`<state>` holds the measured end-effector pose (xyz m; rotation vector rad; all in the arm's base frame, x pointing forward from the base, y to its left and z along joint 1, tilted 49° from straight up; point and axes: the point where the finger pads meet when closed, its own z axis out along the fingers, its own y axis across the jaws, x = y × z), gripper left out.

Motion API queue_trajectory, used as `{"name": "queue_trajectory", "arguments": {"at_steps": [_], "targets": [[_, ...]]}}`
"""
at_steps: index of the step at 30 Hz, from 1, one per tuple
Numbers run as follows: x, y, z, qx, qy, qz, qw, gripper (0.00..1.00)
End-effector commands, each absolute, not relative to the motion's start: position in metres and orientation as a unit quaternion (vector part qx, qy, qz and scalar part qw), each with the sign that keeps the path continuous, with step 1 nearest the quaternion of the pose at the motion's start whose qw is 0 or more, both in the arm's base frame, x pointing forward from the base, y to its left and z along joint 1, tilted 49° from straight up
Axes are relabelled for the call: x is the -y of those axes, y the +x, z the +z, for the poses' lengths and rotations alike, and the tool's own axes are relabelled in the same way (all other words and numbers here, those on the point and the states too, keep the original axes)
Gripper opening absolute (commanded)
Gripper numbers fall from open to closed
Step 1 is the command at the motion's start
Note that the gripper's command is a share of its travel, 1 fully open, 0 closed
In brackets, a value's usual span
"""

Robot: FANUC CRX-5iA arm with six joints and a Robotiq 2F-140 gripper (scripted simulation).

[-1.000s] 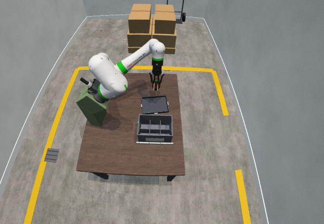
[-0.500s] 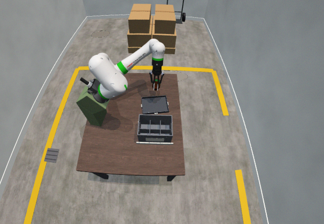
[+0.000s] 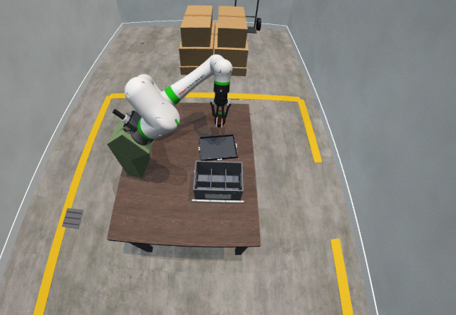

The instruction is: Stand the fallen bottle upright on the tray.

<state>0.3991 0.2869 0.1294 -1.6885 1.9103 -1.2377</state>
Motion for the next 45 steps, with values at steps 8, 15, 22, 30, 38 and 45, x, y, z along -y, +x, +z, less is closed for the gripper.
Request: {"name": "queue_trajectory", "arguments": {"at_steps": [8,15,22,30,38,45], "targets": [[-0.2875,0.3992,0.1293,-0.669,-0.581,-0.442,0.140,0.00],[-0.2880,0.3993,0.1291,-0.672,-0.573,-0.452,0.129,0.00],[-0.2890,0.3994,0.1290,-0.674,-0.562,-0.466,0.112,0.00],[-0.2897,0.3994,0.1290,-0.676,-0.554,-0.475,0.102,0.00],[-0.2901,0.3994,0.1290,-0.677,-0.550,-0.480,0.097,0.00],[-0.2901,0.3994,0.1290,-0.677,-0.550,-0.480,0.096,0.00]]}}
